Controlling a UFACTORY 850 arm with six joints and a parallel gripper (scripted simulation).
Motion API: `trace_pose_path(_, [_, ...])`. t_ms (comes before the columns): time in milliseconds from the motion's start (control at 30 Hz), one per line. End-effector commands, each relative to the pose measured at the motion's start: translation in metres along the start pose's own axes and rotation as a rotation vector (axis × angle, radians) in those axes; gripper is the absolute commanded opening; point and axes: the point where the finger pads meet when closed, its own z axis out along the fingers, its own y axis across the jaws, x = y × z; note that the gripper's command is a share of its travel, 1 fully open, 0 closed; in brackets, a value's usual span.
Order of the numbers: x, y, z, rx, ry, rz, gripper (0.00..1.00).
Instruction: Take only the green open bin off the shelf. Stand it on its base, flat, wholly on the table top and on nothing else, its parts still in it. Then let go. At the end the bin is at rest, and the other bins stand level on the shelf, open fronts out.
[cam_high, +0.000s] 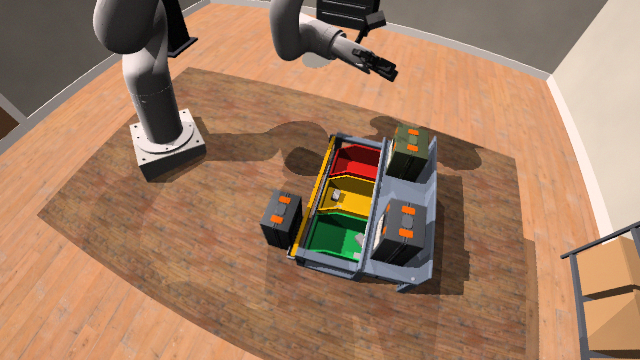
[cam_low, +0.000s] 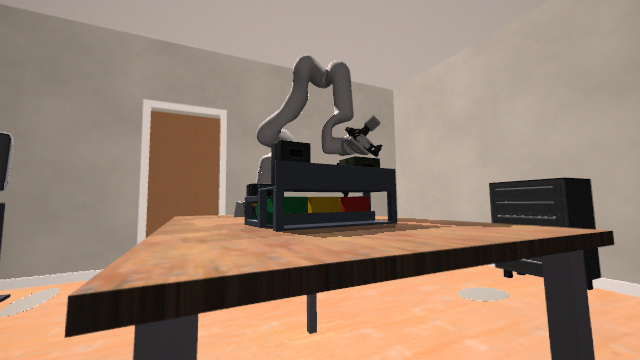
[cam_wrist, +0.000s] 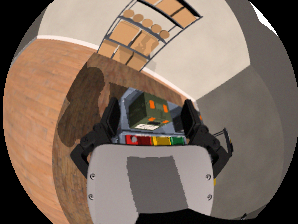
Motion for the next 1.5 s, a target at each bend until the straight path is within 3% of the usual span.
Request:
trace_pose_path(0, [0.000,0.002,-0.008,-0.001,0.002,0.003,1.00])
trace_pose_path(300, [0.000,0.002,-0.008,-0.001,0.002,0.003,1.00])
trace_pose_path(467, [-0.013,0.010,-0.056,-0.001,0.002,0.003,1.00])
trace_pose_path(867, [-0.013,0.010,-0.056,-0.001,0.002,0.003,1.00])
trace_pose_path(1033, [-0.027,0.018,-0.108,-0.001,0.002,0.003,1.00])
trace_pose_path(1433, [-0.027,0.018,-0.108,-0.001,0.002,0.003,1.00])
trace_pose_path(1467, [-0.030,0.020,-0.118,-0.001,0.002,0.003,1.00])
